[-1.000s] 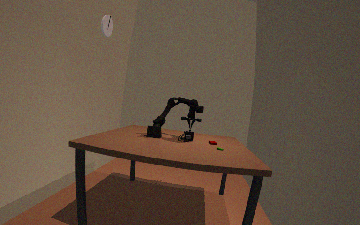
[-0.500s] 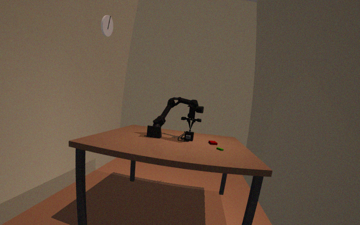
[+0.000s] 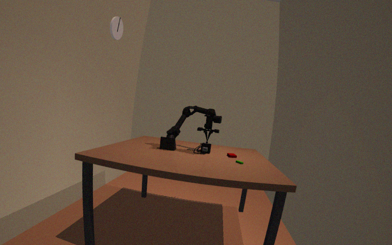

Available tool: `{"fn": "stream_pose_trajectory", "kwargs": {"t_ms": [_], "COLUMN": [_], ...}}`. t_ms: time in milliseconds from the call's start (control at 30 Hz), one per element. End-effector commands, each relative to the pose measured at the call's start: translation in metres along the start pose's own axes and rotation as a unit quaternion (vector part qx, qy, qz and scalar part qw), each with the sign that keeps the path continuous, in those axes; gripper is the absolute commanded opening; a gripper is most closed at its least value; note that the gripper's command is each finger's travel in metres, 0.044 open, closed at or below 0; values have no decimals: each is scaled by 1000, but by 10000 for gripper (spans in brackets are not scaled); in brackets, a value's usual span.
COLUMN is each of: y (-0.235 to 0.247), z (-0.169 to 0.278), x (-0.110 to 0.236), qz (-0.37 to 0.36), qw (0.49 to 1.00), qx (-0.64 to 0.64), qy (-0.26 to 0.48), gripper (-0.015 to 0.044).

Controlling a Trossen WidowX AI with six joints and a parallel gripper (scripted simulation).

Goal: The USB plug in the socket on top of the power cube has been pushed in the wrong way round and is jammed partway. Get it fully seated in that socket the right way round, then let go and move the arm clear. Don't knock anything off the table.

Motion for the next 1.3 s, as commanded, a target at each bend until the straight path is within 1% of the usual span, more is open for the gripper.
{"fn": "stream_pose_trajectory", "kwargs": {"t_ms": [0,1267], "y": [0,0], "z": [0,0], "x": [-1,-6], "qz": [0,0], "qw": [1000,1000], "qx": [-2,-2], "qy": [-2,-2], "gripper": [0,0]}}
Point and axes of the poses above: the point midway between the two fingers, 35 mm back from their tips, its own x axis back along the fingers, its own y axis across the jaws, z = x × y, the point moved 9 cm from there along x, back along the fingers, and after that the axes turned 1 degree about x, right-handed, at the moved point
